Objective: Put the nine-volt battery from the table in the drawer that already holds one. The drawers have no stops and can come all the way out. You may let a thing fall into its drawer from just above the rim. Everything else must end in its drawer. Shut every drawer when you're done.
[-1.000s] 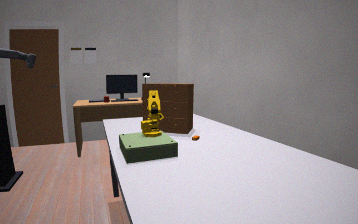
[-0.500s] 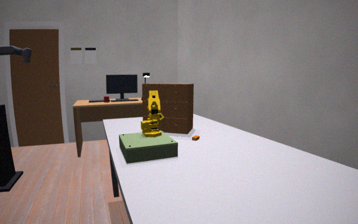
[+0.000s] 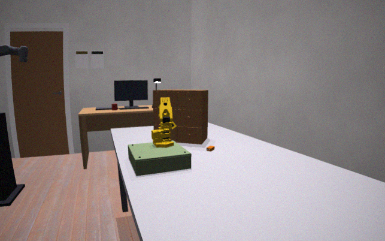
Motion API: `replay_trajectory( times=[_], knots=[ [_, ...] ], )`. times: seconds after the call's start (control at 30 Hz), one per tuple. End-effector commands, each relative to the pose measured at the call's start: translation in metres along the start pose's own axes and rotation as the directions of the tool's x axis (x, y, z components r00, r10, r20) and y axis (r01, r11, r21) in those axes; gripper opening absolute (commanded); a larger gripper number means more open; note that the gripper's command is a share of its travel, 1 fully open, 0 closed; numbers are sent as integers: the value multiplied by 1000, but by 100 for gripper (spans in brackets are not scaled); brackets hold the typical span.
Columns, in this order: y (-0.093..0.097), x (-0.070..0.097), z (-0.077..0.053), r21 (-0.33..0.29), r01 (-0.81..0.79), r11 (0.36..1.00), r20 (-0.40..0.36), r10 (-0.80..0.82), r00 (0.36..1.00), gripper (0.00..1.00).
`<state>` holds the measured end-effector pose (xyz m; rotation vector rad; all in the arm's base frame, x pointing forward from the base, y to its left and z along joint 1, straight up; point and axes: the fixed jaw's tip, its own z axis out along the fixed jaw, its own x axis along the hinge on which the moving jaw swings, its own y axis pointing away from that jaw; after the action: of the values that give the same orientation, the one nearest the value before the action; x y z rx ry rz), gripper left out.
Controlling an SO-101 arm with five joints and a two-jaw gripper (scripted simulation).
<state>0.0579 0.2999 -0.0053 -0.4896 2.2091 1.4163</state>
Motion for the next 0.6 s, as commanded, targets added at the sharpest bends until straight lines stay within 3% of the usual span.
replay_trajectory(
  times=[0.0,0.57],
  knots=[
    [4,0,-1,-16,-9,1000,1,9,1000,0],
    [1,7,-9,-26,1,1000,-7,-1,1000,0]
  ],
)
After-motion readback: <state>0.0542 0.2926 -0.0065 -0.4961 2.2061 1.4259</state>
